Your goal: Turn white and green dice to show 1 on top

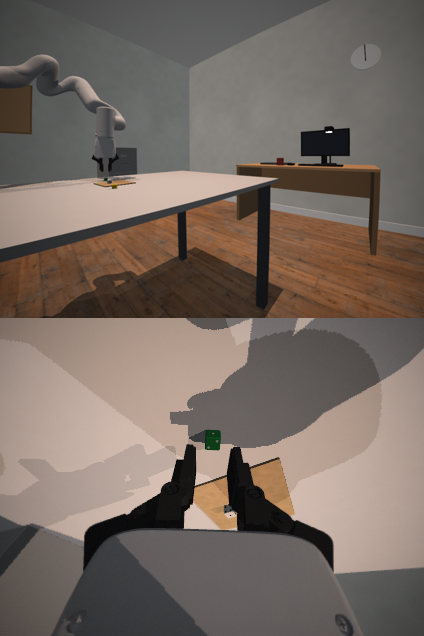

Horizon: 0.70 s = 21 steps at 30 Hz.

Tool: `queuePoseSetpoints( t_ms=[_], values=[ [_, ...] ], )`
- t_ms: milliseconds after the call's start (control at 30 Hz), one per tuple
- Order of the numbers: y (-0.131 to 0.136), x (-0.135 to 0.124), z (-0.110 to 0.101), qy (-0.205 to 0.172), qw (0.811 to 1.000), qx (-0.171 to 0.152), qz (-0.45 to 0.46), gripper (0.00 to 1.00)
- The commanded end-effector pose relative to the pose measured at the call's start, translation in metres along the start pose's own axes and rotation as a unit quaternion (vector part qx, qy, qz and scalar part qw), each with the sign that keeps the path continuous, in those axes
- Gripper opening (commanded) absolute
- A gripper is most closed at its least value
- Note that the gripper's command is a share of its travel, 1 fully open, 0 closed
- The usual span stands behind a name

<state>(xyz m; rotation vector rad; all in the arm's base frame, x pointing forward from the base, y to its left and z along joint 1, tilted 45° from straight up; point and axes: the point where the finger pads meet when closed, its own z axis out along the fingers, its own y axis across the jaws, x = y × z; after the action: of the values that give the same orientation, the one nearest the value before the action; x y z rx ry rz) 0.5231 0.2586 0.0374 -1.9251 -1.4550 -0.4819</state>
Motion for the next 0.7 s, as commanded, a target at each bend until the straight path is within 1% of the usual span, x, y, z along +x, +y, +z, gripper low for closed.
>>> queuePoseSetpoints(
  t_ms=[0,133,667],
  values=[
    [0.001,0.0,0.009,0.0,1.0,-0.001,0.0,0.31],
    [0.001,0.0,0.015,0.0,1.0,-0.001,0.0,0.31],
    [0.0,0.0,0.026,0.0,1.0,-0.001,0.0,0.31]
  ],
)
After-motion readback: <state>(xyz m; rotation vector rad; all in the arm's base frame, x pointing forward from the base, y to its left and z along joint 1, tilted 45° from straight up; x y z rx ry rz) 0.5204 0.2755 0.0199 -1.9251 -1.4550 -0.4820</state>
